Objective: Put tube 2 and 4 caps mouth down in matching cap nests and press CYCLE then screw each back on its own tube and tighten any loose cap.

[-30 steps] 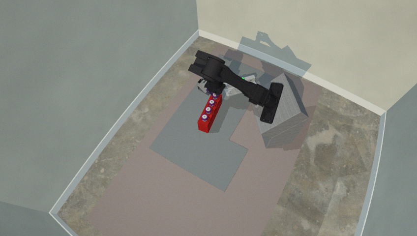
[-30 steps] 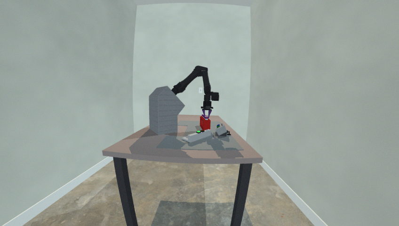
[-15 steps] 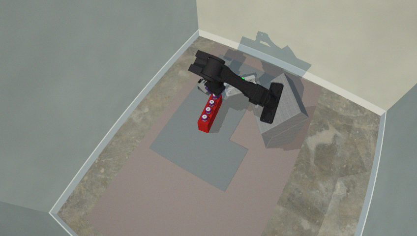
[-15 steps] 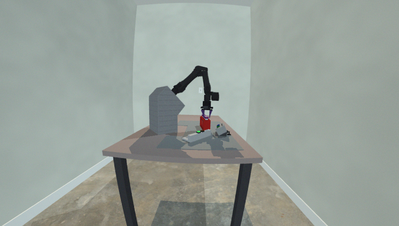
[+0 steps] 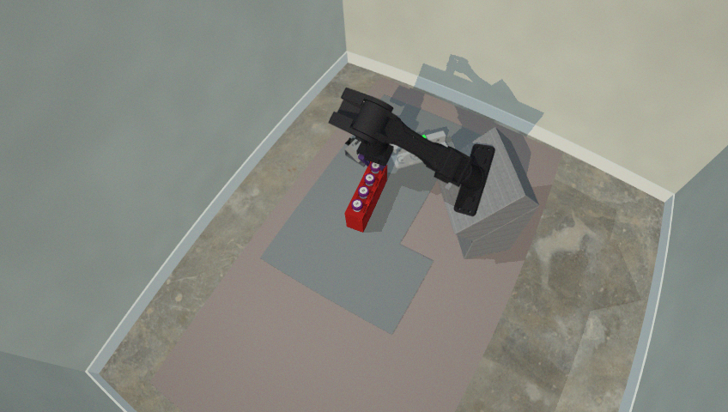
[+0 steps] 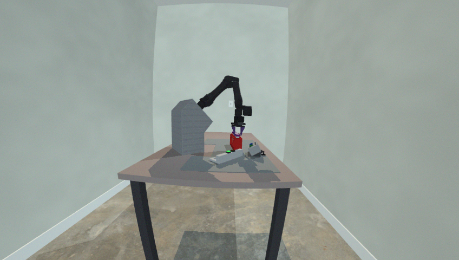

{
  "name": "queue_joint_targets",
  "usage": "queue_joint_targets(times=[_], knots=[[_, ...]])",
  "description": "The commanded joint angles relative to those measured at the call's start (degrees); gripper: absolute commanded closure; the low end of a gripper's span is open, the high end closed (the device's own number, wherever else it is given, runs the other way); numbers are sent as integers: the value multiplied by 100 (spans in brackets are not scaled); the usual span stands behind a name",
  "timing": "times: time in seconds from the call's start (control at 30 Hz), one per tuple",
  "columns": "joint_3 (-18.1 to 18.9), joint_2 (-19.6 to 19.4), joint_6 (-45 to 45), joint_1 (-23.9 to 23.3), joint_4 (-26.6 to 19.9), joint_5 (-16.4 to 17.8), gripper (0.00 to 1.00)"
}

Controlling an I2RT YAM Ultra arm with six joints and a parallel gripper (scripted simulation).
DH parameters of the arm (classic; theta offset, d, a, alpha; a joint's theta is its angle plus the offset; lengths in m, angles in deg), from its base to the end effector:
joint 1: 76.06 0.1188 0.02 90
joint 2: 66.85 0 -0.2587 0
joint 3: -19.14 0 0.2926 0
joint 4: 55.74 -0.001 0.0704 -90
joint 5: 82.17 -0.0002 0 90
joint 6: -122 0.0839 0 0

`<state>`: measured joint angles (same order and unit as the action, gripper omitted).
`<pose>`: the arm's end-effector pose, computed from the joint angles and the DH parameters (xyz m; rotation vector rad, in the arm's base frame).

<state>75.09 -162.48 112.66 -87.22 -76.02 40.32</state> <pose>0.3435 -0.0208 0.0671 1.8741 2.1228 1.1077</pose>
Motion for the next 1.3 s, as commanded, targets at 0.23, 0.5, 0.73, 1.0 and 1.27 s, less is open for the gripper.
queue_joint_targets(times=[0.23, 0.5, 0.73, 1.0, 1.27], knots=[[2, 38, -3383, -25, 0, -3, 51], [-9, 44, -5290, -22, 6, -4, 51], [-14, 48, -7198, -20, 9, -5, 51], [-10, 49, -9580, -15, 6, -7, 51], [0, 48, -11487, -12, -1, -9, 51]])
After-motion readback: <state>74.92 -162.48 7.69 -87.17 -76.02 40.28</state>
